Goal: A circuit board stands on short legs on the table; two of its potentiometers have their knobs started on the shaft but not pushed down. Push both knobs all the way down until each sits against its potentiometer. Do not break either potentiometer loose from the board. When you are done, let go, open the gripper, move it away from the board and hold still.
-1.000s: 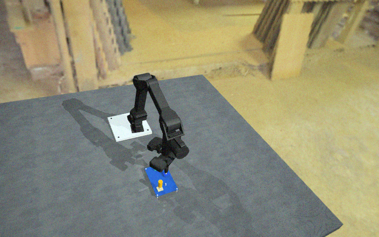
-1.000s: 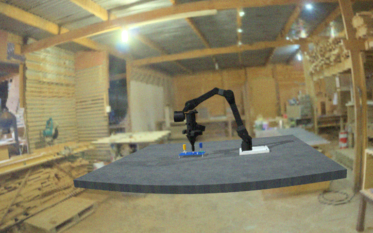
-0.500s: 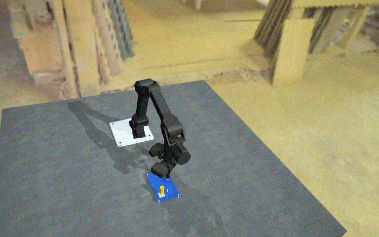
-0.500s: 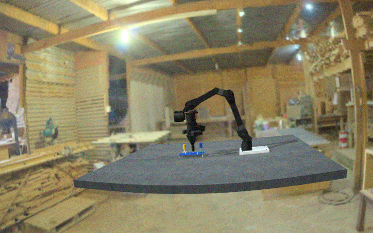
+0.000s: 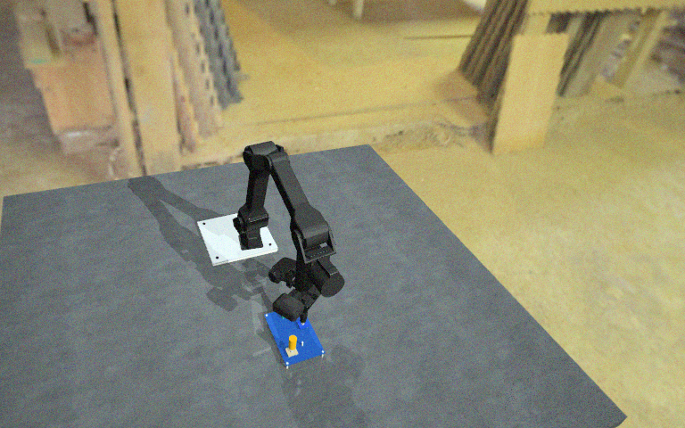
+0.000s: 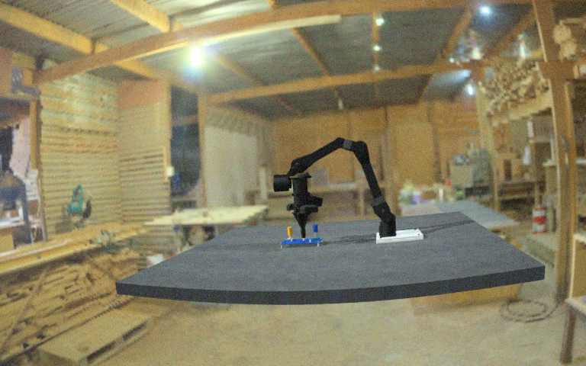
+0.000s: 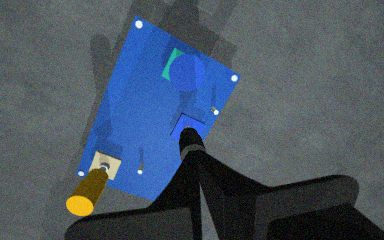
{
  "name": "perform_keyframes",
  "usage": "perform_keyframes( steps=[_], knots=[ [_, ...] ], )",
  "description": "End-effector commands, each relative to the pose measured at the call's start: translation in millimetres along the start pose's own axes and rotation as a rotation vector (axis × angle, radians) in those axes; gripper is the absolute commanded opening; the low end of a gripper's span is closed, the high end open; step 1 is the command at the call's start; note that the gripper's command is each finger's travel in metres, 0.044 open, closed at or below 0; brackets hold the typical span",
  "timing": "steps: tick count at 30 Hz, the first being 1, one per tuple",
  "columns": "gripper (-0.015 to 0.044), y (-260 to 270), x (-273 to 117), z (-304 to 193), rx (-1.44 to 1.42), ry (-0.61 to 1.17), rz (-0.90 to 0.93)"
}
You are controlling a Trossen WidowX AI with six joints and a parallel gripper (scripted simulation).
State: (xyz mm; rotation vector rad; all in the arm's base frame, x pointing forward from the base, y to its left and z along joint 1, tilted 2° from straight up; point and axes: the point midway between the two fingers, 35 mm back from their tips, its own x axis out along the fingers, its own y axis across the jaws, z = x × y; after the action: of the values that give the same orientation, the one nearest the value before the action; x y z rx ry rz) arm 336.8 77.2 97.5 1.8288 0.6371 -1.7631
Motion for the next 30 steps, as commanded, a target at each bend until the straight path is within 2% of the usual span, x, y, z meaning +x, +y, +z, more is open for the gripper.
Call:
perform_keyframes(
  steps=[1,30],
  knots=[
    [0.0000,1.2,3.6,-0.6,0.003,-0.003,0.003],
    [0.0000,1.2,7.6,-0.6,0.003,-0.003,0.003]
  ],
)
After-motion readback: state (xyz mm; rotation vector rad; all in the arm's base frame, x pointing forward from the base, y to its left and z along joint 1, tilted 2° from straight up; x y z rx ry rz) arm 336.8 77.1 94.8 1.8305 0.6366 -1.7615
